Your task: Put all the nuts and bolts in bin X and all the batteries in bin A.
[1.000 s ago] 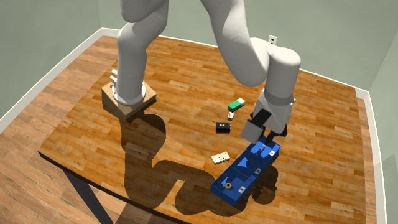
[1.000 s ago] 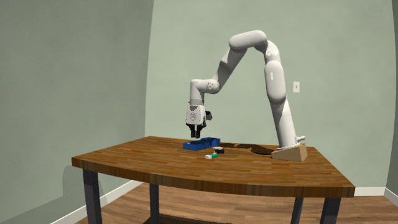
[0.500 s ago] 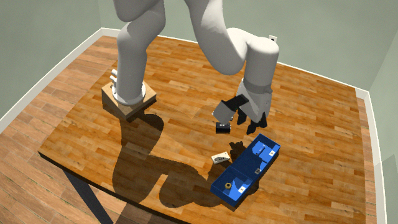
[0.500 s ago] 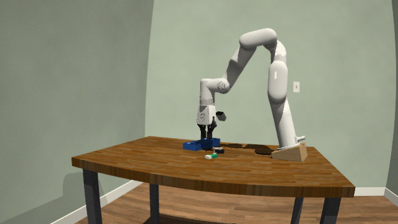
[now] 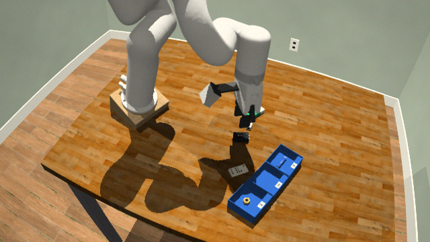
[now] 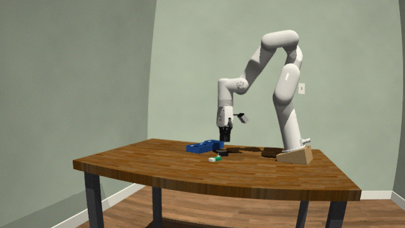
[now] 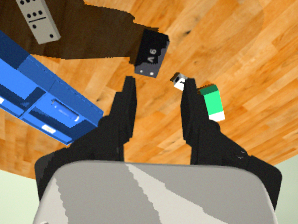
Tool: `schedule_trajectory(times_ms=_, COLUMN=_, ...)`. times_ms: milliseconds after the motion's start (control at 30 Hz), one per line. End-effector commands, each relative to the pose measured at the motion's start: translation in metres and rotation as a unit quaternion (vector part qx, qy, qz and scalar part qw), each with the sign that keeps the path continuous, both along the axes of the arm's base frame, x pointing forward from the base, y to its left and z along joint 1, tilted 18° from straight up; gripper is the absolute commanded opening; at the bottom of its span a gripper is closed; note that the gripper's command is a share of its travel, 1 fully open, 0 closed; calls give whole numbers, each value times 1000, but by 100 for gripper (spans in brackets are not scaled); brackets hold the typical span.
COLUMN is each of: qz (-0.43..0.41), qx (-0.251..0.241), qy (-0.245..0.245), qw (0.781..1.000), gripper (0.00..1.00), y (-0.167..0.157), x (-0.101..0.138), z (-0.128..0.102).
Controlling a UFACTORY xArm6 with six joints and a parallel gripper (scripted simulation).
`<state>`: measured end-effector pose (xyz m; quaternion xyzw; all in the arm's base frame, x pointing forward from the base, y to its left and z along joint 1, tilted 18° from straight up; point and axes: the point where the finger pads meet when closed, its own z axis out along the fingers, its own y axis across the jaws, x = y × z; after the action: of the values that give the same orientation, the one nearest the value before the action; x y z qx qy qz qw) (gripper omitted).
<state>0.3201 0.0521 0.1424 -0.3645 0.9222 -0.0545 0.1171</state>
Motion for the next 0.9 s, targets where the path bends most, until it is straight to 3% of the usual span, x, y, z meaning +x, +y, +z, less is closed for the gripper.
schedule_trajectory(times_ms=0, qz=-76, qx=8, qy=-18, qw=997, gripper=42, y=2, x=-11, z=5)
schedule_trajectory(times_ms=200, qz=-138, qx=15, qy=-31, qw=990, gripper=42, y=1, x=-7, z=6)
schedule_trajectory(times_ms=867, qz=-138, qx=15, qy=-32, qw=990, gripper=42, y=-1, x=4, z=10)
